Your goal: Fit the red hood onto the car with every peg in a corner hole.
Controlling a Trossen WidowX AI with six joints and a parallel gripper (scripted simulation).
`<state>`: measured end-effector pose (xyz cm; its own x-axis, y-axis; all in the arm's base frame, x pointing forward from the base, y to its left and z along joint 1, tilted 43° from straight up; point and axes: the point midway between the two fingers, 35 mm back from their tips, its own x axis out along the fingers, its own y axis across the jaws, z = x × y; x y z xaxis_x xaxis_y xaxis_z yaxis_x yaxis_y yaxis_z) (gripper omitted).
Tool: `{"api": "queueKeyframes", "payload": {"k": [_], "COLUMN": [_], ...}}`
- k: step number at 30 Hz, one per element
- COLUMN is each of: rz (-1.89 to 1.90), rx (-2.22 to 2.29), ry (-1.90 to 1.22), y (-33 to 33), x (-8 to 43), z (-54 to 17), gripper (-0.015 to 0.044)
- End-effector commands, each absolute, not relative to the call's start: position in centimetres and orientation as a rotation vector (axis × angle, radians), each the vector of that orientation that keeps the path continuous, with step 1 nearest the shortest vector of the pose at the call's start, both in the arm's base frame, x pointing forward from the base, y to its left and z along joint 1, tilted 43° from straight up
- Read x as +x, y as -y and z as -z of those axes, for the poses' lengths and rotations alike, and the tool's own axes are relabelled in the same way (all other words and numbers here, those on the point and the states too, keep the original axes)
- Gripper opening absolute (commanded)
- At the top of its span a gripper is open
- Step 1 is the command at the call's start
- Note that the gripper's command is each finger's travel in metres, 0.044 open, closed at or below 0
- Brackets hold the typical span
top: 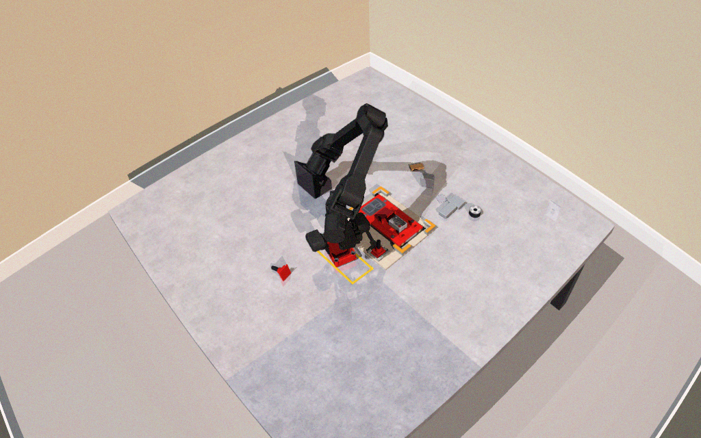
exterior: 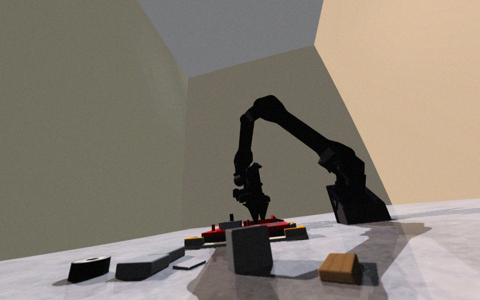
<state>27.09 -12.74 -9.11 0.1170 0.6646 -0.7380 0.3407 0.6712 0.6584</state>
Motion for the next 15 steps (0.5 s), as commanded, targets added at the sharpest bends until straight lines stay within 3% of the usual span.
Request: {"api": "queueKeyframes", "payload": {"k": [1,15], "rz": [-0.283,-0.281], "rx": [0.869,0.868], "ry": [-1.482,-1.483], "y": [13.5,16.0], "x": [27.1,26.7], "z": [8.6,5.9], "gripper": [0.0,0.0]}}
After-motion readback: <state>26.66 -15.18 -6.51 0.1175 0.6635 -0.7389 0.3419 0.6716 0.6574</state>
